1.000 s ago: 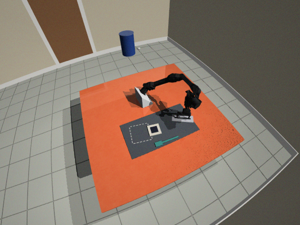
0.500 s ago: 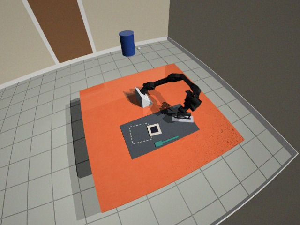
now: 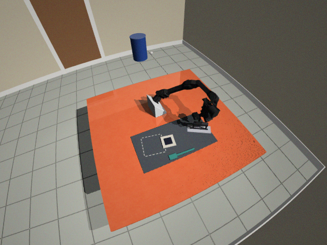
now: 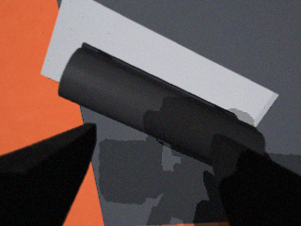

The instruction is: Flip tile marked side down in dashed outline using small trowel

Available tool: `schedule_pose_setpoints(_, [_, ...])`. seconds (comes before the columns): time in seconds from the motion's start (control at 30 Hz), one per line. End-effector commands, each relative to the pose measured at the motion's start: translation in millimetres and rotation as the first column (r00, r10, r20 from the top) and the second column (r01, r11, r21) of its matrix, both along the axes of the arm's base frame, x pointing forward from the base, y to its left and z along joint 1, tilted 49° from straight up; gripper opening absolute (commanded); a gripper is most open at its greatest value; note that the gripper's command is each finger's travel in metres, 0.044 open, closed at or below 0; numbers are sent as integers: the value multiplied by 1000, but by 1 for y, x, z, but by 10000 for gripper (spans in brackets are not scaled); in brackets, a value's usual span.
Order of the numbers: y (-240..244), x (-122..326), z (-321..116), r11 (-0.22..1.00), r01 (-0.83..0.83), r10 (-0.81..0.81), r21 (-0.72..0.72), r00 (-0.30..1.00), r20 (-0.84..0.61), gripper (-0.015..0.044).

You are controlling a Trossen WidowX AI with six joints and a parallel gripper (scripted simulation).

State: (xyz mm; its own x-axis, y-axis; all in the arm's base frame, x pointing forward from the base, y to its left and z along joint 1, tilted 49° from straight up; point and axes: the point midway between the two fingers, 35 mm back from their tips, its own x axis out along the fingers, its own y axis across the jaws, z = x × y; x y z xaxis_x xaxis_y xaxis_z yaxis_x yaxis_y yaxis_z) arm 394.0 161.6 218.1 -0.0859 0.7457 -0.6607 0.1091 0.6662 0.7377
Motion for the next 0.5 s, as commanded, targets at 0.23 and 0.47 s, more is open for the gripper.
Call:
schedule_pose_setpoints(0.23, [-1, 0, -1, 964, 251, -265, -85, 923, -279, 270])
schedule_pose_setpoints(0.47, [-2, 0, -1, 909, 383, -416, -165, 804, -425, 270])
